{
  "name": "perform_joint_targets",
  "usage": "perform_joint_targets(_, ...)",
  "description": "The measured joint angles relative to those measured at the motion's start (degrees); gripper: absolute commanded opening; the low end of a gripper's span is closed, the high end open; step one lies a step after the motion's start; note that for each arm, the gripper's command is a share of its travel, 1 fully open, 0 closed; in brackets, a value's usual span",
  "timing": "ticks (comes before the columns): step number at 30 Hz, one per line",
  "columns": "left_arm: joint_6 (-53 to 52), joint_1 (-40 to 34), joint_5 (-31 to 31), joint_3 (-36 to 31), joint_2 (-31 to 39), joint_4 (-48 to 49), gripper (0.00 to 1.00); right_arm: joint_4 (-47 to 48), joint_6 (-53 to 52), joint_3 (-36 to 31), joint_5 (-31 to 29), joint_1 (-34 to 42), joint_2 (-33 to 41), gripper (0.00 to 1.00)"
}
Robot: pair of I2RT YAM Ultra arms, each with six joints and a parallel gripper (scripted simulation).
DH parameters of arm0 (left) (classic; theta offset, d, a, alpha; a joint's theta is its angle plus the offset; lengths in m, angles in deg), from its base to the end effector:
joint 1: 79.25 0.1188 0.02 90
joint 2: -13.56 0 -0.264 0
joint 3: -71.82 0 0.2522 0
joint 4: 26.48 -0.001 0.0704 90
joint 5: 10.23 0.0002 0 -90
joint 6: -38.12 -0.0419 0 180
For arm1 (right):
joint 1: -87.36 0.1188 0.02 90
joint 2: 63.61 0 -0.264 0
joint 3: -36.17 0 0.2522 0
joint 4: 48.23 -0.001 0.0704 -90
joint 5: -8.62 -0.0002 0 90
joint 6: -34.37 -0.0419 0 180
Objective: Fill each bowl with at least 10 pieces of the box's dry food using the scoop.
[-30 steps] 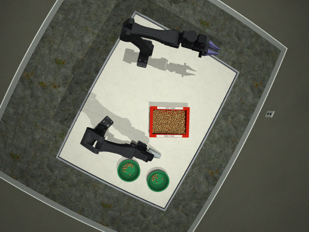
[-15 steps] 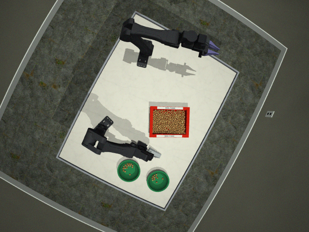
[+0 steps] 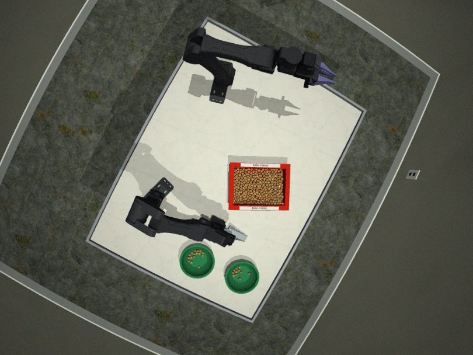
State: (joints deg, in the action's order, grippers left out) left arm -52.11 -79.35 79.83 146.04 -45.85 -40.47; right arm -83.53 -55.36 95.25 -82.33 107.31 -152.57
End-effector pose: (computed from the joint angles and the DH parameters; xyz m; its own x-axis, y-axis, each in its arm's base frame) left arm 0.2418 0.0005 0.4119 0.0143 0.0040 -0.9999 0.0027 1.0000 0.0040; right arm 0.2639 0.0961 0.1551 -0.8516 -0.3141 -0.4197 -0.3386 0.9408 -0.0170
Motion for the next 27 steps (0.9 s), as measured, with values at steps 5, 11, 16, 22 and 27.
perform_joint_targets(5,0.0,0.0,0.0,0.0,0.0,0.0,0.26,0.4,0.0,0.0,0.0,0.0,0.0,0.32)
perform_joint_targets(11,0.0,0.0,0.0,0.0,0.0,0.0,0.26,0.5,0.0,0.0,0.0,0.0,0.0,0.32)
perform_joint_targets(16,0.0,0.0,0.0,0.0,0.0,0.0,0.26,0.3,0.0,0.0,0.0,0.0,0.0,0.32)
perform_joint_targets(22,0.0,0.0,0.0,0.0,0.0,0.0,0.26,-1.4,0.0,0.0,0.0,0.0,1.4,0.32)
perform_joint_targets(27,0.0,0.0,0.0,0.0,0.0,0.0,0.26,-2.6,0.0,0.5,0.0,0.1,2.1,0.32)
